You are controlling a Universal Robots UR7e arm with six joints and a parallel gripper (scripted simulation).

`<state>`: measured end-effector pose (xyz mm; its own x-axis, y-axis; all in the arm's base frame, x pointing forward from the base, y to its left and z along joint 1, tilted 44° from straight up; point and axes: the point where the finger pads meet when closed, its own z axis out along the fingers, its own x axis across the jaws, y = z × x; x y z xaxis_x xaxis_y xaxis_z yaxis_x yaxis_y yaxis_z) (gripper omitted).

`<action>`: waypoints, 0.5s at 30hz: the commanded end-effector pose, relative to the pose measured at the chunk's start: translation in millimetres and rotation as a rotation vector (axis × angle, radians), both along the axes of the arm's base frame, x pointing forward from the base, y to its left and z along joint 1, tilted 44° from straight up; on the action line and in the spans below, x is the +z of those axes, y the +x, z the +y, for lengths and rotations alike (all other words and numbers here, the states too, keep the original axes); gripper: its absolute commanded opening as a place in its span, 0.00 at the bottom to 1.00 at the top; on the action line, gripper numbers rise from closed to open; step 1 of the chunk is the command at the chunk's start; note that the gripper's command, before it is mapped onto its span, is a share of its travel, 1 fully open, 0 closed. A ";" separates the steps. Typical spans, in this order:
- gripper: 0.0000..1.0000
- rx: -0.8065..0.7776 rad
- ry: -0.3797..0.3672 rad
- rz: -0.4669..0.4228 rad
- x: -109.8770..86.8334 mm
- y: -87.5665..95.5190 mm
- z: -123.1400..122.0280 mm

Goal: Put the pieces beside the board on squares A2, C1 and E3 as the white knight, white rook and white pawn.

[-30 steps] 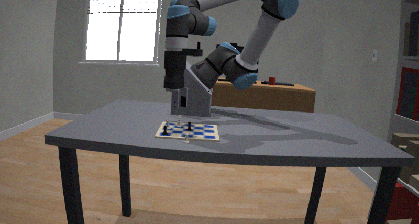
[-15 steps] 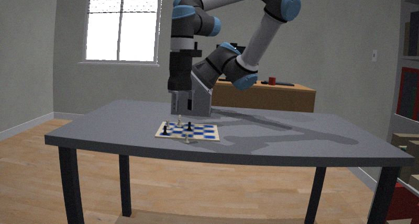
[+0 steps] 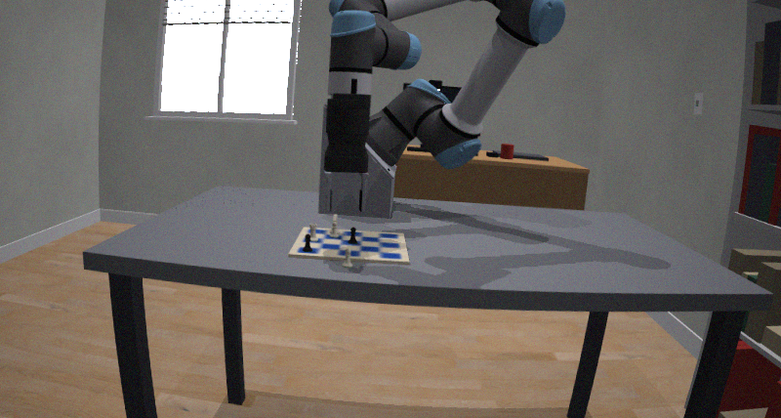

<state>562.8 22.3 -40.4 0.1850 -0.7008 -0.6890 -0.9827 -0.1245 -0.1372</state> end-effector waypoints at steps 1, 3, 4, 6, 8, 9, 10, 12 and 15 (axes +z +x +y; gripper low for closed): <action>1.00 -0.121 -0.016 0.110 2.5 6.5 1.4; 1.00 -0.156 -0.016 0.143 3.3 8.6 2.2; 1.00 -0.173 -0.015 0.159 3.7 9.5 2.6; 1.00 -0.204 -0.014 0.189 4.2 10.8 3.5; 1.00 -0.233 -0.013 0.217 4.6 11.9 4.4; 1.00 -0.246 -0.013 0.230 4.8 12.3 4.8; 1.00 -0.258 -0.012 0.242 5.0 12.8 5.2; 1.00 -0.281 -0.011 0.264 5.3 13.6 5.9; 1.00 -0.301 -0.011 0.283 5.6 14.2 6.5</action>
<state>572.4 28.7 -37.5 -0.1441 -0.7079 -0.6915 -0.9895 0.1103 0.0933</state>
